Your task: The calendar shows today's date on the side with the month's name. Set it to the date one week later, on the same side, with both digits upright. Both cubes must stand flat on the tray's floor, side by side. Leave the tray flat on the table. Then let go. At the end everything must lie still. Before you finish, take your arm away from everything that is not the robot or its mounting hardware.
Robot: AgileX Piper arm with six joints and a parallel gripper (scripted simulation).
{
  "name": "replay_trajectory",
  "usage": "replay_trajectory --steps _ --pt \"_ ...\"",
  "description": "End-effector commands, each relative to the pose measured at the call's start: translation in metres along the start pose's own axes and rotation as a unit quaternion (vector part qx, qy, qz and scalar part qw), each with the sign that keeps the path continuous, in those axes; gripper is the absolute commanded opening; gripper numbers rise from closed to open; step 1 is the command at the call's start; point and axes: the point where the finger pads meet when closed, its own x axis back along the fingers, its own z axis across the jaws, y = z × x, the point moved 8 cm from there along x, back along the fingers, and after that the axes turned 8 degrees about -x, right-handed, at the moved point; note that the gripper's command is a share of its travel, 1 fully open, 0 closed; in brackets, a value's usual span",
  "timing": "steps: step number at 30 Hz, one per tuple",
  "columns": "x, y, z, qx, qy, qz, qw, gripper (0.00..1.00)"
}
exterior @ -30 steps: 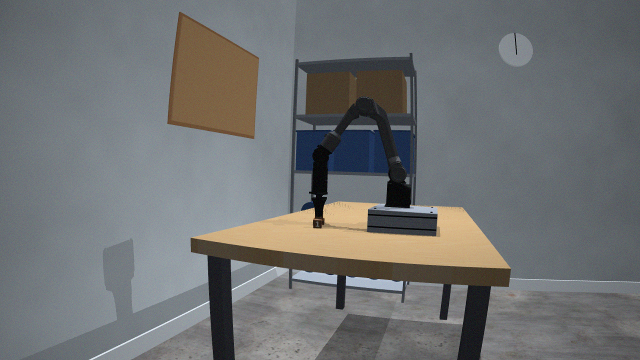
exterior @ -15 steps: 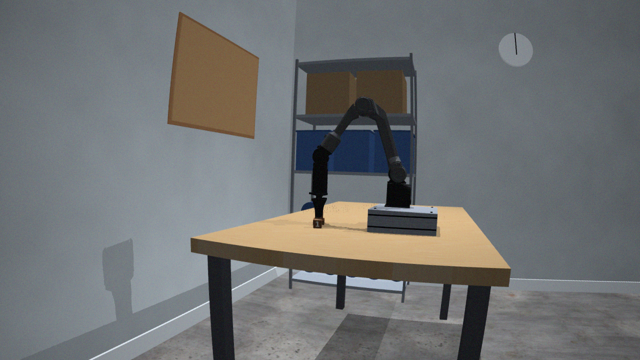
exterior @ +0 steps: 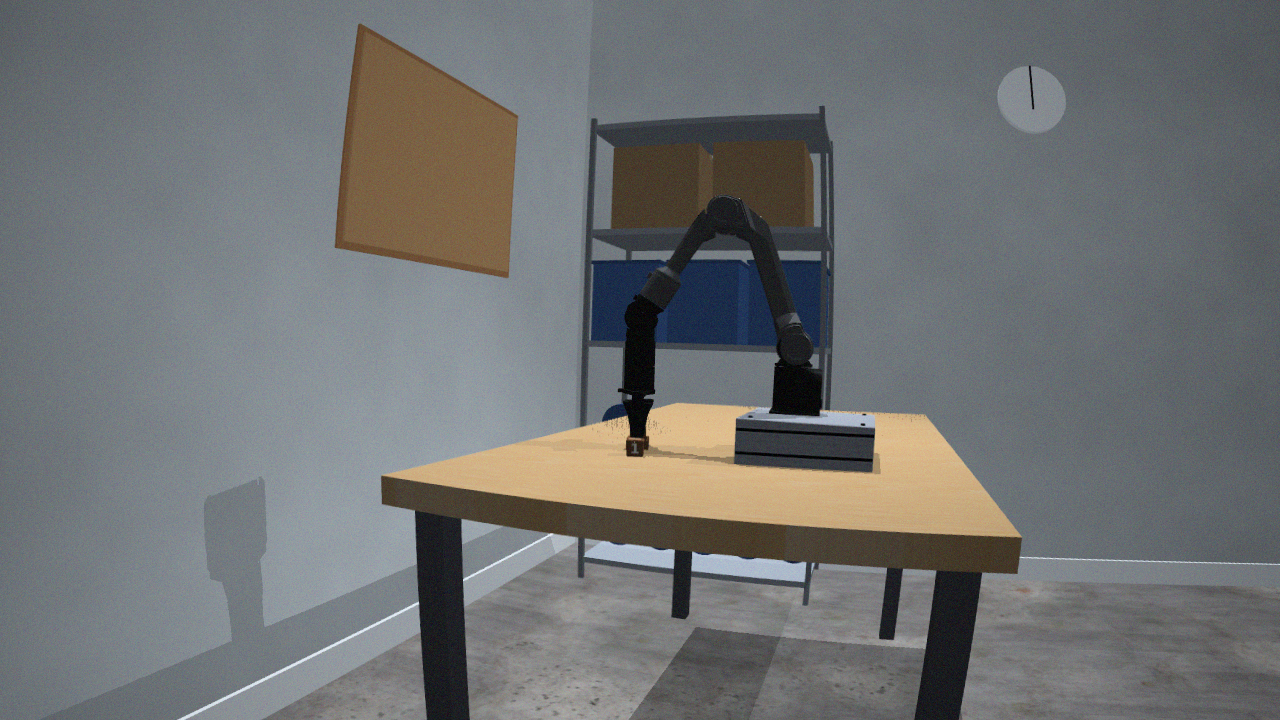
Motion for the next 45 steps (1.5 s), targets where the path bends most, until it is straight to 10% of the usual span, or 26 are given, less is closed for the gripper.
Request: replay_trajectory --steps 1,36,45 --pt "-0.0004 -0.0004 0.0002 0.001 0.0 0.0 1.0 0.35" --pt "-0.0003 -0.0003 0.0002 0.001 0.0 0.0 1.0 0.35" --pt "-0.0003 -0.0003 0.0002 0.001 0.0 0.0 1.0 0.51"
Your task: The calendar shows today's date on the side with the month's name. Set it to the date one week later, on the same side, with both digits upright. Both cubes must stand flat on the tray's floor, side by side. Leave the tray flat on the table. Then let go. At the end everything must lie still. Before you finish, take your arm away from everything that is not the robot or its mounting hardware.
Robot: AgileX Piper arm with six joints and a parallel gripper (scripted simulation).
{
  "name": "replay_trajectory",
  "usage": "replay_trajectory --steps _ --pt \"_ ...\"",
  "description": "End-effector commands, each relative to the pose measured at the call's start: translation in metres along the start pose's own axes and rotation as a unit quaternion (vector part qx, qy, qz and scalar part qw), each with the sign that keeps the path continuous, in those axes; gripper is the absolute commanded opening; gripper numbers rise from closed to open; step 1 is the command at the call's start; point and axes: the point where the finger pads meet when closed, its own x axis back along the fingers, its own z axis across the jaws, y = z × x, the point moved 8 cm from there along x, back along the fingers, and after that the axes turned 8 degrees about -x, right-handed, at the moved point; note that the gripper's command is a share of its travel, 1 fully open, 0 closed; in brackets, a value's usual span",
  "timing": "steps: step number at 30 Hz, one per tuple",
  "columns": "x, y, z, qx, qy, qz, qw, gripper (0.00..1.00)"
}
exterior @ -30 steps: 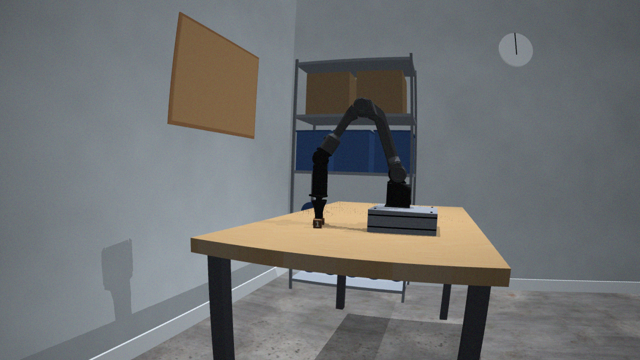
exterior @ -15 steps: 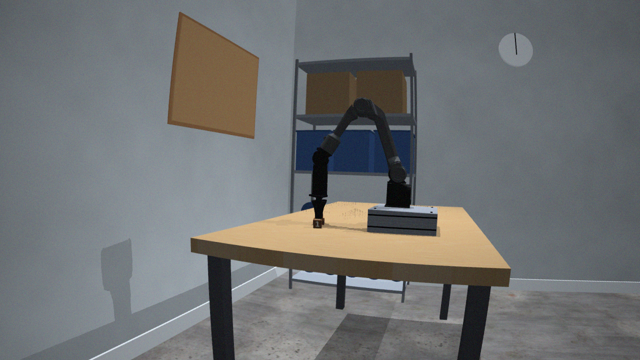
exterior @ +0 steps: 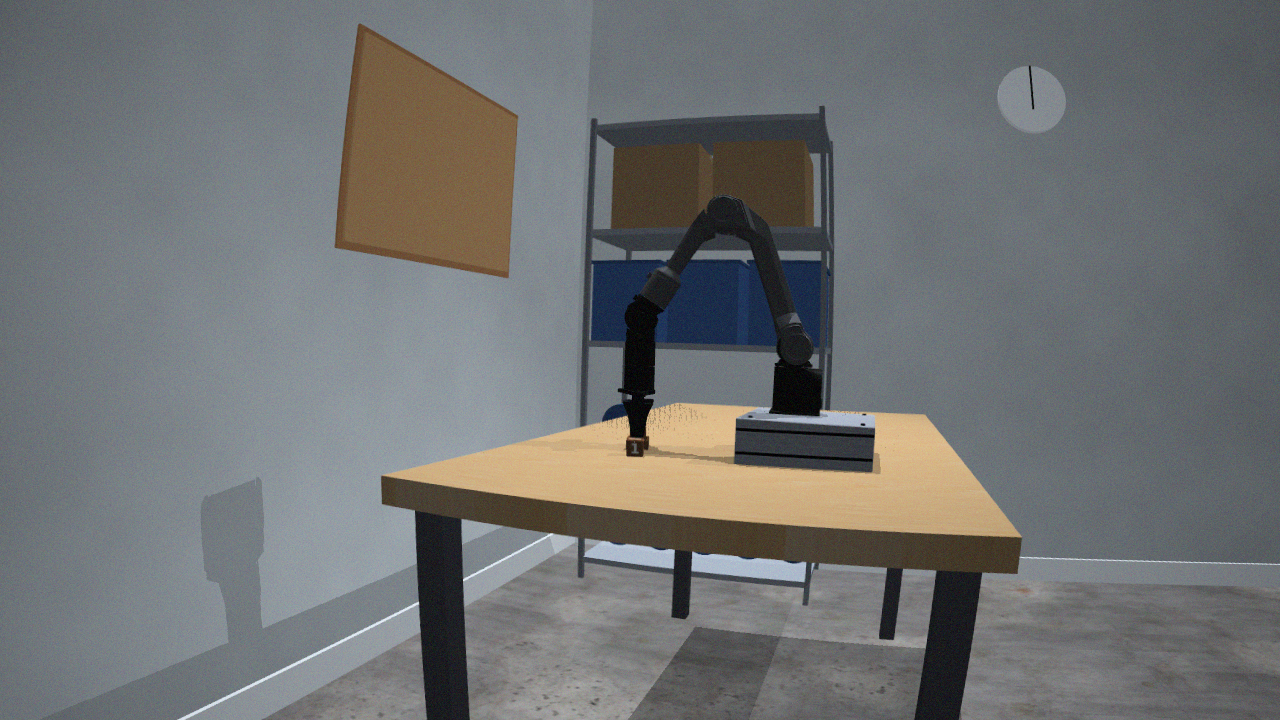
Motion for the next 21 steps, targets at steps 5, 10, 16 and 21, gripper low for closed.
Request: replay_trajectory --steps 5,10,16,21 --pt "-0.0001 -0.0003 0.0002 0.001 0.0 0.0 1.0 0.56" --pt "-0.0001 -0.0003 0.0002 0.001 0.0 0.0 1.0 0.61" --pt "0.0004 -0.0002 0.0002 0.001 0.0 0.0 1.0 0.61" --pt "0.0043 0.0004 0.0003 0.001 0.0 -0.002 1.0 0.61"
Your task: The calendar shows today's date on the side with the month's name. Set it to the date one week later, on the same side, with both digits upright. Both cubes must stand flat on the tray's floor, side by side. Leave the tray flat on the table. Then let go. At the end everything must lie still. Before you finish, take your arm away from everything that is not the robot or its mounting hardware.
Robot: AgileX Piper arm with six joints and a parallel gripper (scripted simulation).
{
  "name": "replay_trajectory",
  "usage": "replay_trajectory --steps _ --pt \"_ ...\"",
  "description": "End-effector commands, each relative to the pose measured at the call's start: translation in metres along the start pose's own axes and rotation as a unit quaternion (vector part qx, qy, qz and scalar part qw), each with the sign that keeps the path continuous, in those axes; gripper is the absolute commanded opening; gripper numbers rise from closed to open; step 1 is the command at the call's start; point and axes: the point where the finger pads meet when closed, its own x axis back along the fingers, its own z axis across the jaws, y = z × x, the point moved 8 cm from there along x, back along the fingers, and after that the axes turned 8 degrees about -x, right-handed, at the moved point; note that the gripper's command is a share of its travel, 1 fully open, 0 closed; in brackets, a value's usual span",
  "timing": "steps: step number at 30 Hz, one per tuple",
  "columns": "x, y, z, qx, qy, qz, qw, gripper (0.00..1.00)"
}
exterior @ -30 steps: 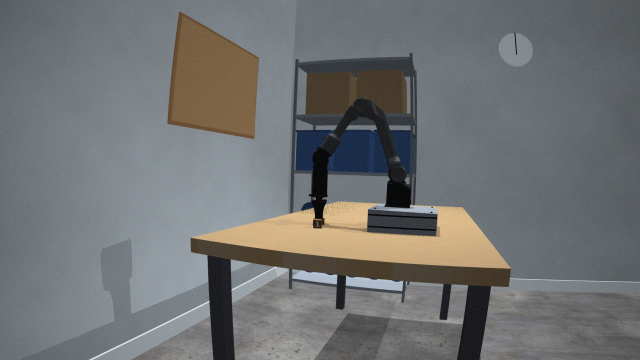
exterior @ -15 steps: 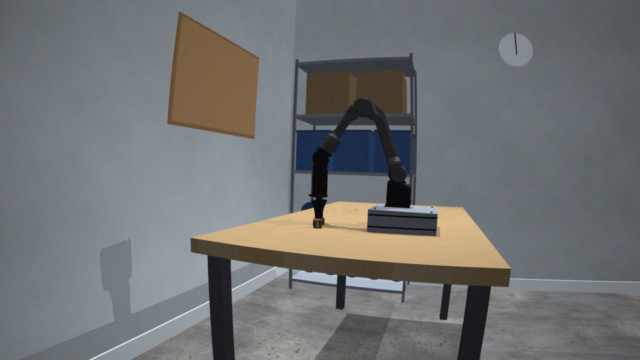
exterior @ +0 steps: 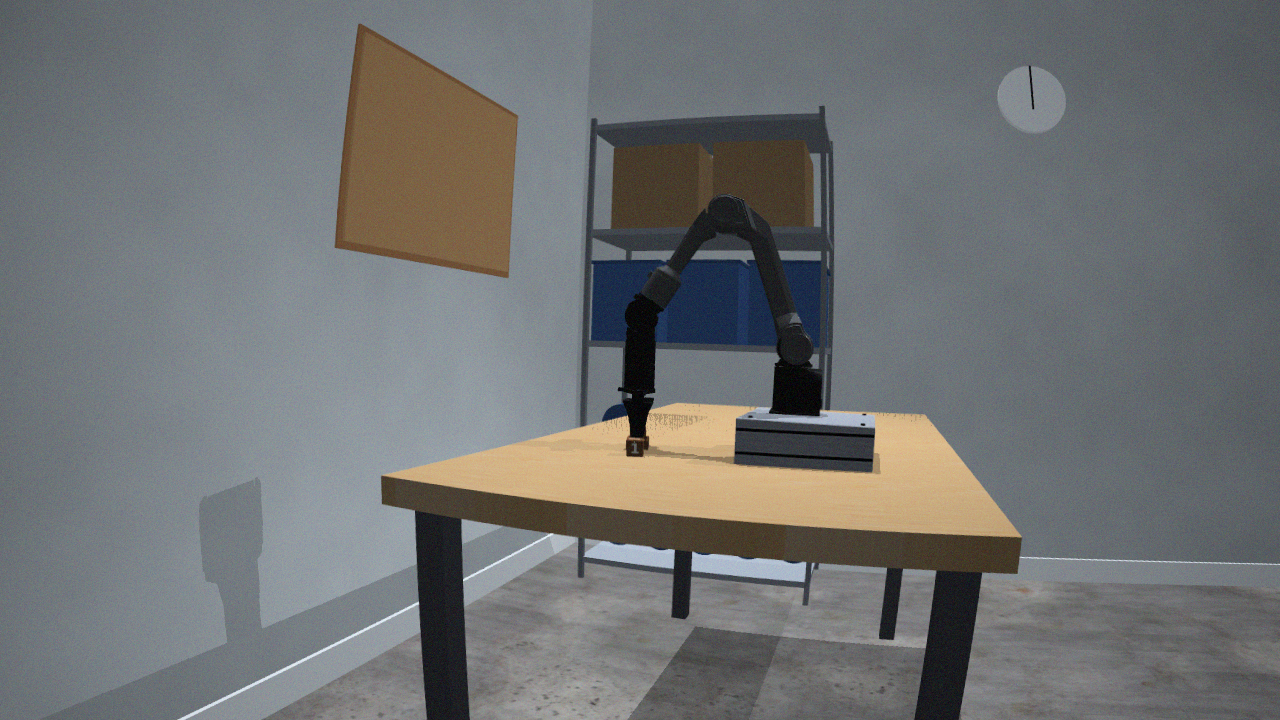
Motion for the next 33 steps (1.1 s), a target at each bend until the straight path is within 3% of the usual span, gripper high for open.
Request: replay_trajectory --steps 1,14,27,28,33 --pt "0.005 0.001 0.0 0.001 0.0 -0.002 1.0 0.61" --pt "0.066 0.001 0.0 0.001 0.0 -0.002 1.0 0.61" --pt "0.088 0.0 0.0 0.0 0.0 0.0 1.0 0.61" --pt "0.088 0.0 0.0 0.0 0.0 0.0 1.0 1.0" --pt "0.088 0.0 0.0 0.0 0.0 0.0 1.0 1.0"
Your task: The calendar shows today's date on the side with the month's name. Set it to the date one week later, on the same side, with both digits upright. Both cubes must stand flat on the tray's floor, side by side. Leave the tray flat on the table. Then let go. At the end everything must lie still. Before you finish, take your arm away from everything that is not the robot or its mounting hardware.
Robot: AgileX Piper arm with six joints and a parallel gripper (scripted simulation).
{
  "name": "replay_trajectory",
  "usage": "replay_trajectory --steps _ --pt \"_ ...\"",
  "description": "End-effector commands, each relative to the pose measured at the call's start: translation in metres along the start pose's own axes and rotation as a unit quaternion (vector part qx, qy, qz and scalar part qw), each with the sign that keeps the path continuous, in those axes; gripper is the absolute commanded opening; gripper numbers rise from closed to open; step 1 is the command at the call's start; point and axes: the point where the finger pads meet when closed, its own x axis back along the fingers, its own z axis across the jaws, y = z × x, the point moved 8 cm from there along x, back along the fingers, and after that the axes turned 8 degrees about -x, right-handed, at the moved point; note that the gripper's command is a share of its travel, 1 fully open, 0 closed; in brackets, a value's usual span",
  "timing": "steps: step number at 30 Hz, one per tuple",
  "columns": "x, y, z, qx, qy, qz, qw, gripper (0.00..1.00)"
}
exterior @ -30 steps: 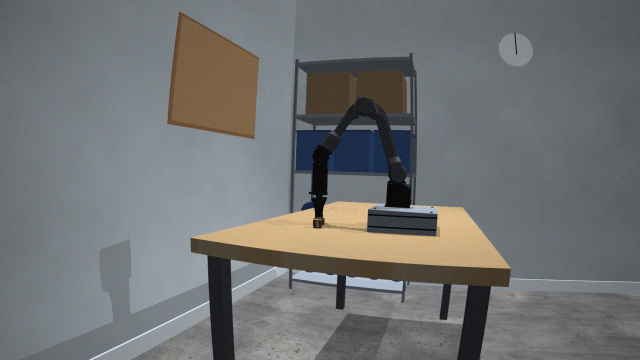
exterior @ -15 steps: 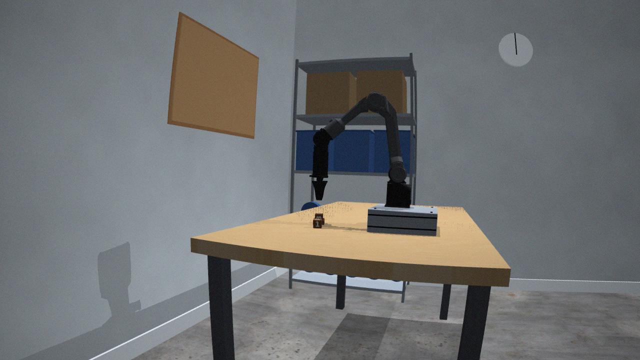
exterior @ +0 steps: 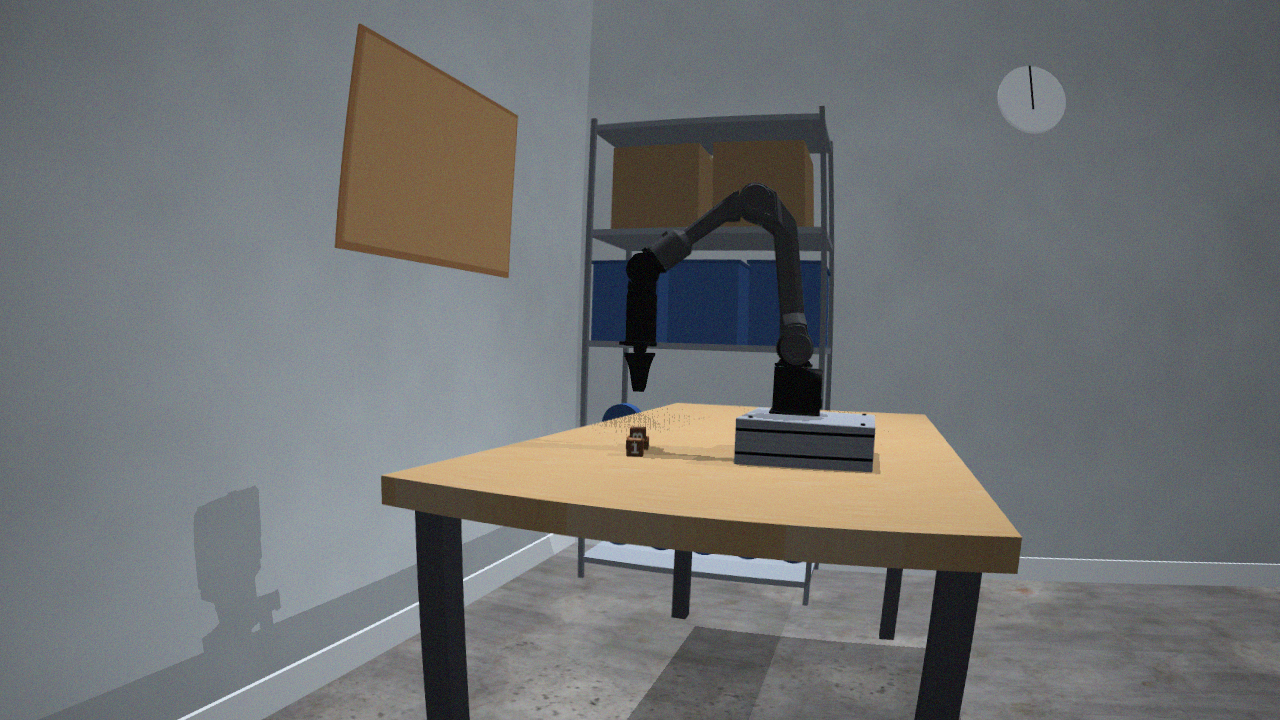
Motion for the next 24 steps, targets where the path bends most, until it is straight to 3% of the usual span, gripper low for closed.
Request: replay_trajectory --steps 1,24 --pt "0.0006 0.0002 -0.0001 0.0 0.0 -0.001 1.0 1.0" --pt "-0.001 0.0003 0.0042 -0.035 0.0 0.0 0.999 1.0"
